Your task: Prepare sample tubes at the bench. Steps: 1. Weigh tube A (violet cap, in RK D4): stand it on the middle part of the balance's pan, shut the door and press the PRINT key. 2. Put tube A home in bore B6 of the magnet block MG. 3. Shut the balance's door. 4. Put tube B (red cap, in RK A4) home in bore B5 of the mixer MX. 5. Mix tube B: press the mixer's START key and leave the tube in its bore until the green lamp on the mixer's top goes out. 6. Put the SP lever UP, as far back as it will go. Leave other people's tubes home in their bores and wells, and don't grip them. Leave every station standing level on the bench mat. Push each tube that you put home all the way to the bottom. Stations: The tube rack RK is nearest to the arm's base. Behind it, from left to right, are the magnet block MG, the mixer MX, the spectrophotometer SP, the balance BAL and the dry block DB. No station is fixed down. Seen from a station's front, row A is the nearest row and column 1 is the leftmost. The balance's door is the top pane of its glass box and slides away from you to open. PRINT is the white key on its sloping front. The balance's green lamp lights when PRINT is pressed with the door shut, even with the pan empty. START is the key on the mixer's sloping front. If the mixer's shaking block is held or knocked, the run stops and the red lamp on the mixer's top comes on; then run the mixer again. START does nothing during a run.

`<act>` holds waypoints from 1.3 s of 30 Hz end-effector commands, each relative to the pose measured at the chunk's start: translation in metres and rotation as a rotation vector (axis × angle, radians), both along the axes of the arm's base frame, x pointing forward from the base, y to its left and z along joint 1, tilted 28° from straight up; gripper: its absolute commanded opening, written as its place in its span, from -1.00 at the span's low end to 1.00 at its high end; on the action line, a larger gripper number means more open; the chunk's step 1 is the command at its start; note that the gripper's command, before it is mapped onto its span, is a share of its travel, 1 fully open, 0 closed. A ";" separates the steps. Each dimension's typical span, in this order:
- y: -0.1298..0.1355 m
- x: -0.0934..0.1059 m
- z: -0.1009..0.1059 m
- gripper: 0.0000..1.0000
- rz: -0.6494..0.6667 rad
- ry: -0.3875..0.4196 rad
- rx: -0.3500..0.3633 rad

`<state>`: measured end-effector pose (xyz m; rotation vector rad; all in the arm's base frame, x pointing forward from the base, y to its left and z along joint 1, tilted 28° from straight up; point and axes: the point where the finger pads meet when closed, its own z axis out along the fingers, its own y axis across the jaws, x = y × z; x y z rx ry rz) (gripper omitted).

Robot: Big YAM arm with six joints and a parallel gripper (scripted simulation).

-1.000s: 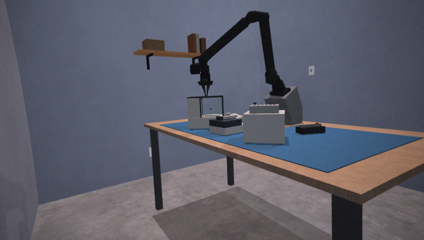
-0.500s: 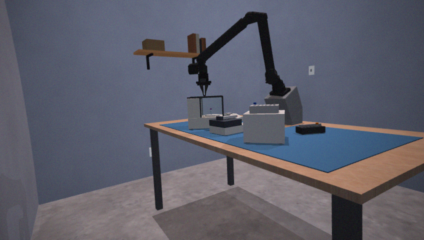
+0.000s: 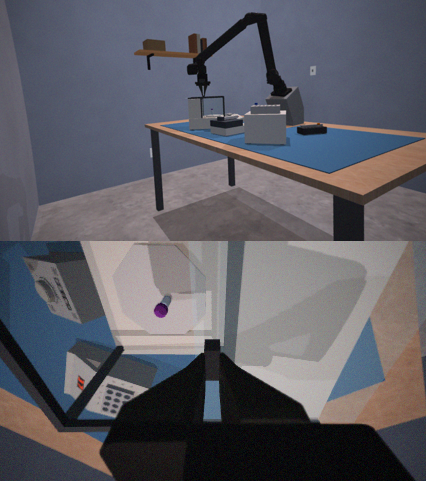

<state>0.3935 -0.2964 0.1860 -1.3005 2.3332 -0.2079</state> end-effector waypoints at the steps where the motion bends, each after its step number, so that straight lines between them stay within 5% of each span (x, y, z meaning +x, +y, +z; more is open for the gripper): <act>1: -0.009 0.019 0.017 -0.88 -0.002 -0.018 -0.017; 39: -0.012 0.022 0.019 -0.88 -0.003 -0.030 -0.028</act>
